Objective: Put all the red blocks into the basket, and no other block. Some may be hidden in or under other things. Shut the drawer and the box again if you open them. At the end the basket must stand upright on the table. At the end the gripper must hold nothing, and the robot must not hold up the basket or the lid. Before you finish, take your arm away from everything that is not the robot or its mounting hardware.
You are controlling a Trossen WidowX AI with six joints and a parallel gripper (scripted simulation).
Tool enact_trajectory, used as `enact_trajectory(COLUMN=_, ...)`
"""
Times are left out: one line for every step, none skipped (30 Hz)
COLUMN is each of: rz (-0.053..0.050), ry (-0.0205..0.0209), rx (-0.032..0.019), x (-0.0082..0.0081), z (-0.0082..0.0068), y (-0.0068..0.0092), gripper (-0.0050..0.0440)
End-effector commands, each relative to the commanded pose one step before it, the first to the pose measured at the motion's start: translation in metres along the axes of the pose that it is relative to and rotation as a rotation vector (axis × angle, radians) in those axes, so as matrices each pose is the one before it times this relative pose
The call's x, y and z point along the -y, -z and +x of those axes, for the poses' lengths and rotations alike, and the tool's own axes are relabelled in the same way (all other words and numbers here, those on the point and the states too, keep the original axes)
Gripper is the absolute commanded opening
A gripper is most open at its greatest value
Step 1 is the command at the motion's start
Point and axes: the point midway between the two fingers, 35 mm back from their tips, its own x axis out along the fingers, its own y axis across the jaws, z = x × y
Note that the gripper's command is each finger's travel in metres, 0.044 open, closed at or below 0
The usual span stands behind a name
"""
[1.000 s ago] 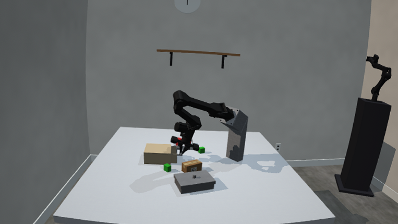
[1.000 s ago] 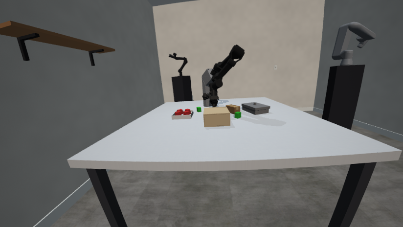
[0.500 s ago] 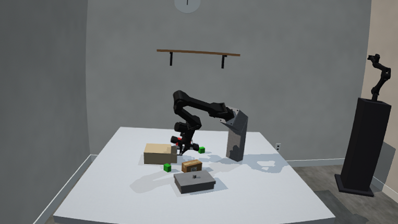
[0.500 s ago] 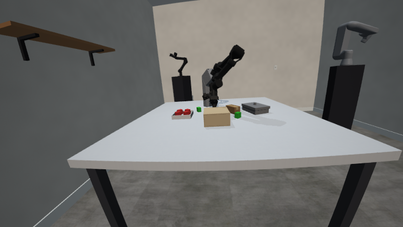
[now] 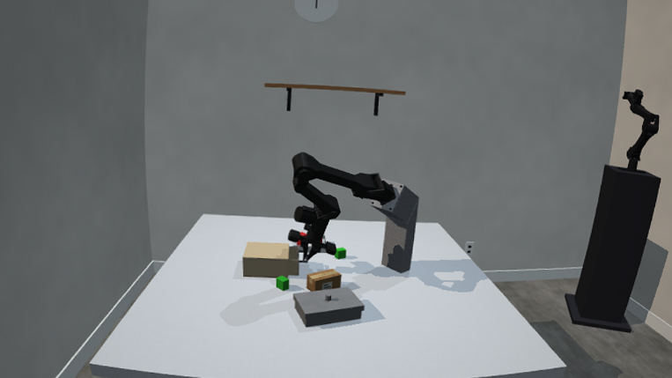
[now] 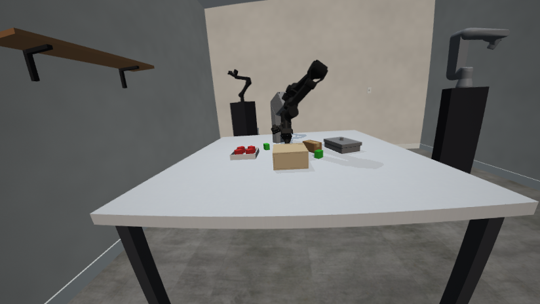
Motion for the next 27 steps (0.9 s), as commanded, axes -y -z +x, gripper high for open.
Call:
enact_trajectory(rz=-0.0058, ry=-0.03026, rx=-0.01924, x=-0.00885, z=-0.00150, y=0.00434, gripper=0.0000)
enact_trajectory(rz=0.0000, ry=0.00000, rx=0.00000, x=-0.00251, z=0.00091, y=0.00000, gripper=0.0000)
enact_trajectory(rz=0.0000, ry=0.00000, rx=0.00000, x=-0.00251, z=0.00091, y=0.00000, gripper=0.0000)
enact_trajectory(rz=0.0000, ry=0.00000, rx=0.00000, x=-0.00251, z=0.00091, y=0.00000, gripper=0.0000)
enact_trajectory(rz=0.0000, ry=0.00000, rx=0.00000, x=-0.00251, z=0.00091, y=0.00000, gripper=0.0000)
enact_trajectory(rz=0.0000, ry=0.00000, rx=0.00000, x=0.00000, z=0.00000, y=0.00000, gripper=0.0000)
enact_trajectory(rz=0.0000, ry=0.00000, rx=0.00000, x=0.00000, z=0.00000, y=0.00000, gripper=0.0000)
enact_trajectory(rz=0.0000, ry=0.00000, rx=0.00000, x=-0.00251, z=0.00091, y=0.00000, gripper=0.0000)
enact_trajectory(rz=0.0000, ry=0.00000, rx=0.00000, x=-0.00251, z=0.00091, y=0.00000, gripper=0.0000)
enact_trajectory(rz=0.0000, ry=0.00000, rx=0.00000, x=-0.00251, z=0.00091, y=0.00000, gripper=0.0000)
enact_trajectory(rz=0.0000, ry=0.00000, rx=0.00000, x=-0.00251, z=0.00091, y=0.00000, gripper=0.0000)
enact_trajectory(rz=0.0000, ry=0.00000, rx=0.00000, x=-0.00251, z=0.00091, y=0.00000, gripper=0.0000)
enact_trajectory(rz=0.0000, ry=0.00000, rx=0.00000, x=-0.00251, z=0.00091, y=0.00000, gripper=0.0000)
enact_trajectory(rz=0.0000, ry=0.00000, rx=0.00000, x=-0.00251, z=0.00091, y=0.00000, gripper=0.0000)
enact_trajectory(rz=0.0000, ry=0.00000, rx=0.00000, x=-0.00251, z=0.00091, y=0.00000, gripper=0.0000)
enact_trajectory(rz=0.0000, ry=0.00000, rx=0.00000, x=-0.00251, z=0.00091, y=0.00000, gripper=0.0000)
enact_trajectory(rz=0.0000, ry=0.00000, rx=0.00000, x=-0.00251, z=0.00091, y=0.00000, gripper=0.0000)
enact_trajectory(rz=0.0000, ry=0.00000, rx=0.00000, x=-0.00251, z=0.00091, y=0.00000, gripper=0.0000)
enact_trajectory(rz=0.0000, ry=0.00000, rx=0.00000, x=0.00000, z=0.00000, y=0.00000, gripper=0.0000)
enact_trajectory(rz=0.0000, ry=0.00000, rx=0.00000, x=0.00000, z=0.00000, y=0.00000, gripper=0.0000)
enact_trajectory(rz=0.0000, ry=0.00000, rx=0.00000, x=0.00000, z=0.00000, y=0.00000, gripper=0.0000)
enact_trajectory(rz=0.0000, ry=0.00000, rx=0.00000, x=0.00000, z=0.00000, y=0.00000, gripper=0.0000)
enact_trajectory(rz=0.0000, ry=0.00000, rx=0.00000, x=0.00000, z=0.00000, y=0.00000, gripper=0.0000)
enact_trajectory(rz=0.0000, ry=0.00000, rx=0.00000, x=0.00000, z=0.00000, y=0.00000, gripper=0.0000)
enact_trajectory(rz=0.0000, ry=0.00000, rx=0.00000, x=0.00000, z=0.00000, y=0.00000, gripper=0.0000)
enact_trajectory(rz=0.0000, ry=0.00000, rx=0.00000, x=0.00000, z=0.00000, y=0.00000, gripper=0.0000)
enact_trajectory(rz=0.0000, ry=0.00000, rx=0.00000, x=0.00000, z=0.00000, y=0.00000, gripper=0.0000)
